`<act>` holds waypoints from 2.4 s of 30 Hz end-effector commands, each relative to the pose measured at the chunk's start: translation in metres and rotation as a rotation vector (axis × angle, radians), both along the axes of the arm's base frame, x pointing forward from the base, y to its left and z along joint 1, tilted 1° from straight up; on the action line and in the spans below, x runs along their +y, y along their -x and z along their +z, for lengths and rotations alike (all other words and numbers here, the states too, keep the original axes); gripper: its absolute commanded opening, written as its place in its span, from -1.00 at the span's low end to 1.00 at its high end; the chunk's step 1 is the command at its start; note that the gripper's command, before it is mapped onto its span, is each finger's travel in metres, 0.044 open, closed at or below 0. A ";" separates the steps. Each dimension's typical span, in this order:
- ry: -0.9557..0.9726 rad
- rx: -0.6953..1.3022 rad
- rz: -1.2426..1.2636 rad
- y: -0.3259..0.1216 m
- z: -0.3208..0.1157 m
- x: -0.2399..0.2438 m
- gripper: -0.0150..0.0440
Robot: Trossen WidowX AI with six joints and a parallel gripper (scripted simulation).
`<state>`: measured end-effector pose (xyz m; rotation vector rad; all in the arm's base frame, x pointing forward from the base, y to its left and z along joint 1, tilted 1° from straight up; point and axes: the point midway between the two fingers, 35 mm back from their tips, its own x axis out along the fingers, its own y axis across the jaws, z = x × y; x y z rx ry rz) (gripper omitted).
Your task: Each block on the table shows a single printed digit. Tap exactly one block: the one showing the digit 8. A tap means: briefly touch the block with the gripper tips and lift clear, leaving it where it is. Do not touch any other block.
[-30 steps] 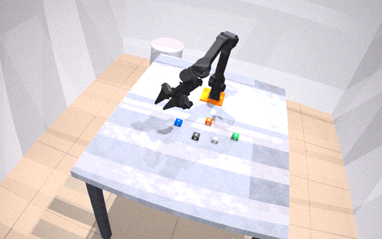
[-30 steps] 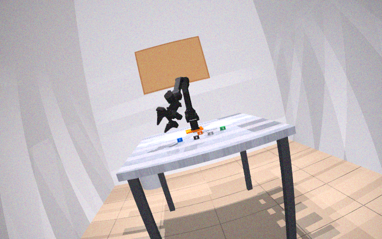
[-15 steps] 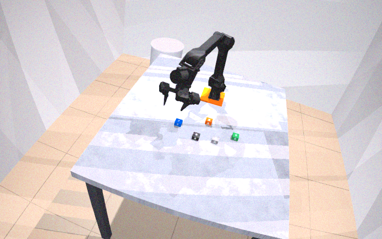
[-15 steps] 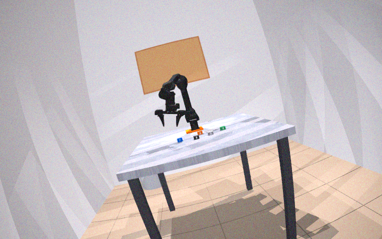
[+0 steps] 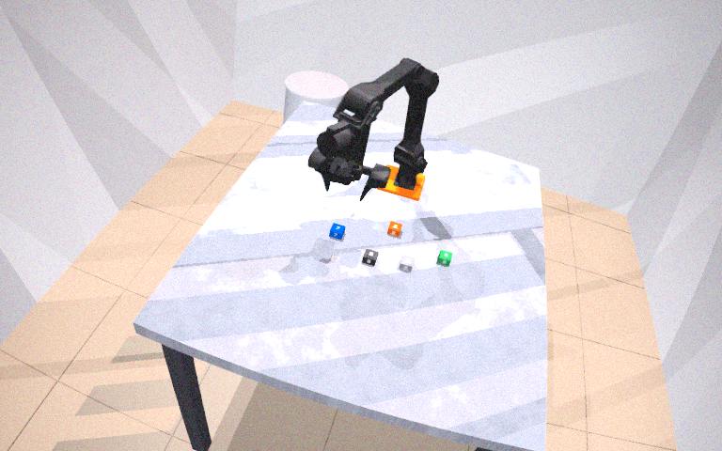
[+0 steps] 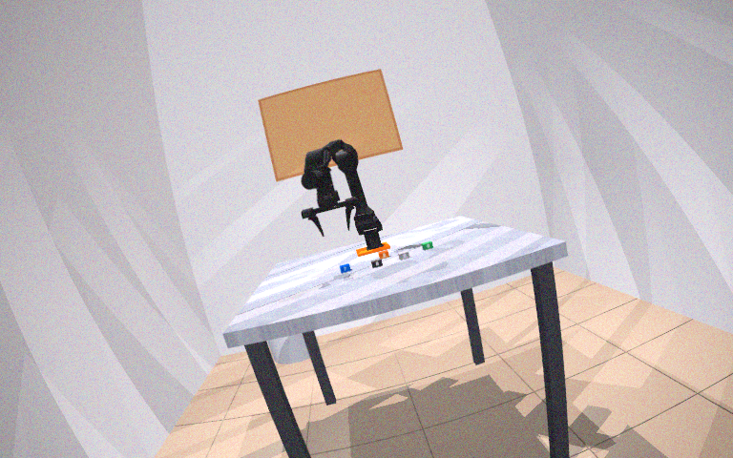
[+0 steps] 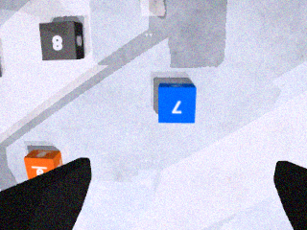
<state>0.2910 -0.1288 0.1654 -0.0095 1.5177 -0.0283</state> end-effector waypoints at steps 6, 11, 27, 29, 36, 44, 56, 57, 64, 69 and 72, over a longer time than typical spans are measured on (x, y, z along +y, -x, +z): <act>-0.009 0.005 -0.007 0.000 -0.001 0.001 0.86; -0.009 0.005 -0.007 0.000 -0.001 0.001 0.86; -0.024 0.012 -0.006 0.074 -0.007 0.134 0.86; -0.024 0.012 -0.006 0.074 -0.007 0.134 0.86; -0.024 0.012 -0.006 0.074 -0.007 0.134 0.86; -0.024 0.012 -0.006 0.074 -0.007 0.134 0.86; -0.038 0.008 -0.006 0.021 0.000 0.258 0.86; -0.039 0.007 -0.006 0.019 -0.001 0.273 0.86; -0.041 0.007 -0.006 0.018 -0.002 0.285 0.86; -0.041 0.007 -0.006 0.018 -0.002 0.285 0.86; -0.041 0.007 -0.006 0.018 -0.002 0.285 0.86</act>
